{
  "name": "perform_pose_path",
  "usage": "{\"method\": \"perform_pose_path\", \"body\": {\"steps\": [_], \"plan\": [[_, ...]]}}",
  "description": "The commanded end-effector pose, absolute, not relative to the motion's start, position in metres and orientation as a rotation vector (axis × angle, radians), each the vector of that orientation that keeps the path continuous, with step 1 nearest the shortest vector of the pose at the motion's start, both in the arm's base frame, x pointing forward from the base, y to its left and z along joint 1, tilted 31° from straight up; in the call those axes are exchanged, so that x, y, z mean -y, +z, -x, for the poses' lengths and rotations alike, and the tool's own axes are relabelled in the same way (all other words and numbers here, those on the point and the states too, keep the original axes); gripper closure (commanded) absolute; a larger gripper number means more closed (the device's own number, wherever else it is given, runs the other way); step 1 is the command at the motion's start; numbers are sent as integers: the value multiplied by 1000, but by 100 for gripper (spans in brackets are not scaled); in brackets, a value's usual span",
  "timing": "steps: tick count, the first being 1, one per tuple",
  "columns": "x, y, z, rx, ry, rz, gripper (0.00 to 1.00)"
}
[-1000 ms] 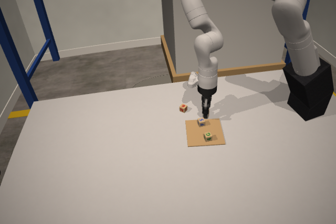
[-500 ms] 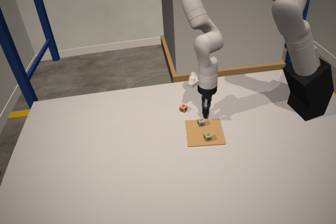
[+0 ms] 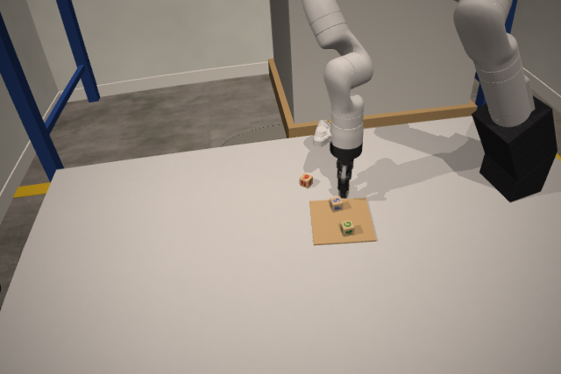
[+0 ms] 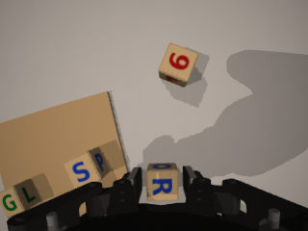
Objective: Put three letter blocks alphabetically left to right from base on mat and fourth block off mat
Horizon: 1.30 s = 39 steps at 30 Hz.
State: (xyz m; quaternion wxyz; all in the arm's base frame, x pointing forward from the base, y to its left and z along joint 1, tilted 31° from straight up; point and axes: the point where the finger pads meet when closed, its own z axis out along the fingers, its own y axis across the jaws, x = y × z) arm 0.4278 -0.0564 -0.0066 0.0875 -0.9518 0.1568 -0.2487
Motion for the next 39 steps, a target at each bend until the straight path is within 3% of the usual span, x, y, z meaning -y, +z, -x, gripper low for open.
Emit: {"method": "perform_pose_path", "body": {"steps": [1,18,19,39], "plan": [[57,-6,-428,-467,-742,2834,59],[57,-6,-428,-467,-742,2834,59],[57,-6,-428,-467,-742,2834,79],[57,-6,-428,-467,-742,2834,79]]}}
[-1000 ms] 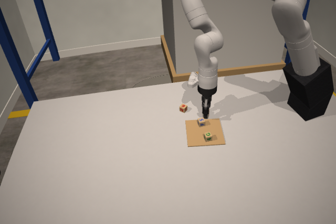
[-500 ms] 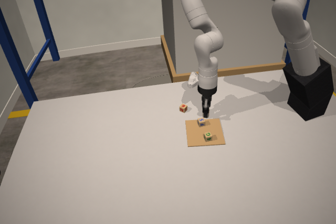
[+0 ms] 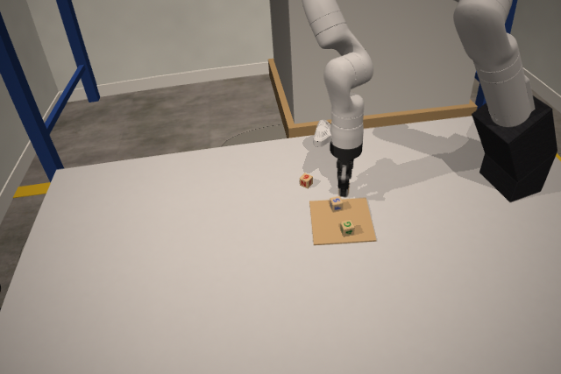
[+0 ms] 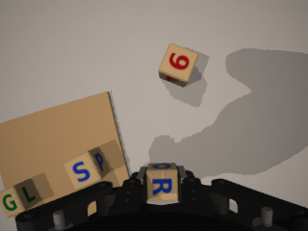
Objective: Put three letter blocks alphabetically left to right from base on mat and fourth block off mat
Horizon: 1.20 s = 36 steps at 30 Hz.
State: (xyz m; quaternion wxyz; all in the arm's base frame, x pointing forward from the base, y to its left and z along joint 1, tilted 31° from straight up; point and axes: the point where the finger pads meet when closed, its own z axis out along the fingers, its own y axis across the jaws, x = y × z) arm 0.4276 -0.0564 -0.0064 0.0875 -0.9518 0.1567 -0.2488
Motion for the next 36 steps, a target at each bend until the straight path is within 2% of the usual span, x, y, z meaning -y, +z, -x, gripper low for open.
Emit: {"method": "perform_pose_path", "body": {"steps": [1,24,36], "plan": [[57,-6,-428,-467,-742,2834,79],[58,8,-420,-467,-742,2834,79],[64,63,-388,-467,-742,2834,79]]}}
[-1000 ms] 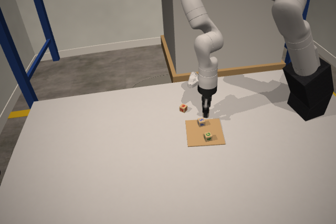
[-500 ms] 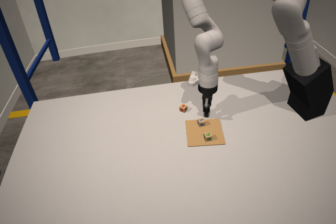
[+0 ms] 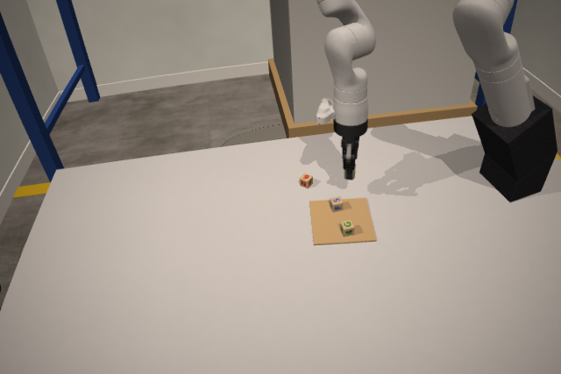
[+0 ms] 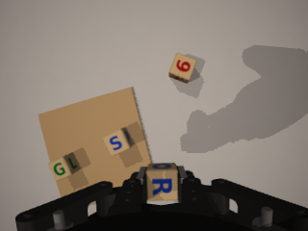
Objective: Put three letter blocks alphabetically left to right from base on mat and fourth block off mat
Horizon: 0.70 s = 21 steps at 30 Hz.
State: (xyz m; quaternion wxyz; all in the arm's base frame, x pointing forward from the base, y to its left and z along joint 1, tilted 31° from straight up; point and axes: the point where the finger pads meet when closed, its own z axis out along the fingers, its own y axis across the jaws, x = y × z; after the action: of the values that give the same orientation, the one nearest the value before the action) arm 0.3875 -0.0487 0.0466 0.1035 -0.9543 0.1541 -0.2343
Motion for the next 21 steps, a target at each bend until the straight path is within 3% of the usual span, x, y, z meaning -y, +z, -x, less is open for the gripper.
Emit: {"method": "perform_pose_path", "body": {"steps": [1,21], "plan": [[64,66,-386,-467,-742,2834,79],[65,80,-378,-467,-742,2834,79]]}}
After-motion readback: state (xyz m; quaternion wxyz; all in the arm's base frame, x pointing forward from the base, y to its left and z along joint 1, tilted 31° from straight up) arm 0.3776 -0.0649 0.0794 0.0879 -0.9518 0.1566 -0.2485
